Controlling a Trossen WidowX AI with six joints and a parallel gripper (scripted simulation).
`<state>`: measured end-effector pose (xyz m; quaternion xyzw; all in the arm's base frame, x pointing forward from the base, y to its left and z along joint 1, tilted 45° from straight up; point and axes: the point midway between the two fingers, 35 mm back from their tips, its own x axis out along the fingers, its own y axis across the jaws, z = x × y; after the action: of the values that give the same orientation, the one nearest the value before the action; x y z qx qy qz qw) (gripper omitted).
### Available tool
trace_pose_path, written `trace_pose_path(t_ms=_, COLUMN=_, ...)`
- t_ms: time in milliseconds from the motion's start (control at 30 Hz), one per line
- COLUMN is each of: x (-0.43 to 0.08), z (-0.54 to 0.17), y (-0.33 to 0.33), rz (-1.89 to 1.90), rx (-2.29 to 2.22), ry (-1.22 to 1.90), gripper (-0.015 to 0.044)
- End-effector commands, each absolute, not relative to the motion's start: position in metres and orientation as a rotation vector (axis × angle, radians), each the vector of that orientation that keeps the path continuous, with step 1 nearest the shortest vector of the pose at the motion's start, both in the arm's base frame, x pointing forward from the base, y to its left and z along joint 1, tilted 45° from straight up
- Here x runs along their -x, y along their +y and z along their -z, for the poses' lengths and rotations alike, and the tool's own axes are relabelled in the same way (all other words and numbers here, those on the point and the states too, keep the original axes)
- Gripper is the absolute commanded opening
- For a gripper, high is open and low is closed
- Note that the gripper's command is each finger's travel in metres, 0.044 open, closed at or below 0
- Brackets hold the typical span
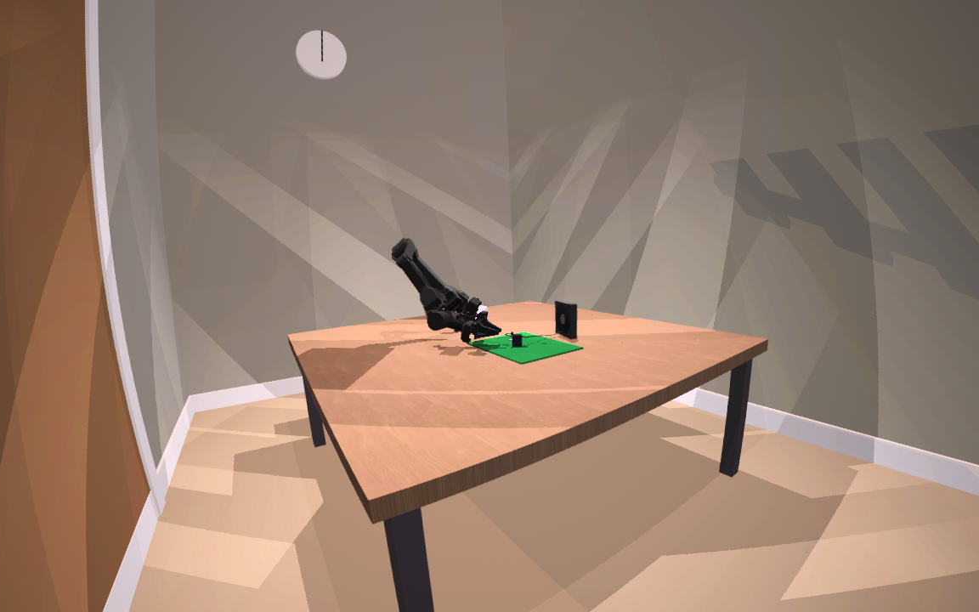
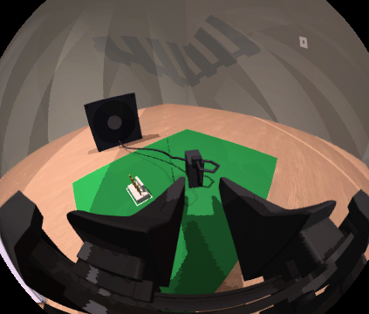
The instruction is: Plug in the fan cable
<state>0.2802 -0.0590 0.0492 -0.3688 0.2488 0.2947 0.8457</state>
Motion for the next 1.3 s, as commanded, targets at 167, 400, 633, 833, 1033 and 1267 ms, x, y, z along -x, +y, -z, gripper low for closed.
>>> trace_pose_path(t_ms=167, x=-0.264, z=-0.078, y=-0.06, rz=-0.619, rx=0.791, ry=0.511, gripper=0.014)
trace_pose_path(t_ms=400, x=-0.248, z=-0.095, y=-0.057, rz=-0.618, rx=0.791, ry=0.51, gripper=0.014)
trace_pose_path(t_ms=633, x=-0.238, z=-0.105, y=-0.054, rz=-0.617, rx=0.79, ry=0.509, gripper=0.014)
trace_pose_path(t_ms=833, x=-0.24, z=-0.099, y=-0.05, rz=-0.635, rx=0.719, ry=0.61, gripper=0.0298)
trace_pose_path(t_ms=1033, x=-0.241, z=-0.092, y=-0.046, rz=-0.647, rx=0.638, ry=0.749, gripper=0.044)
trace_pose_path(t_ms=1267, x=-0.241, z=-0.084, y=-0.04, rz=-0.646, rx=0.564, ry=0.913, gripper=0.044)
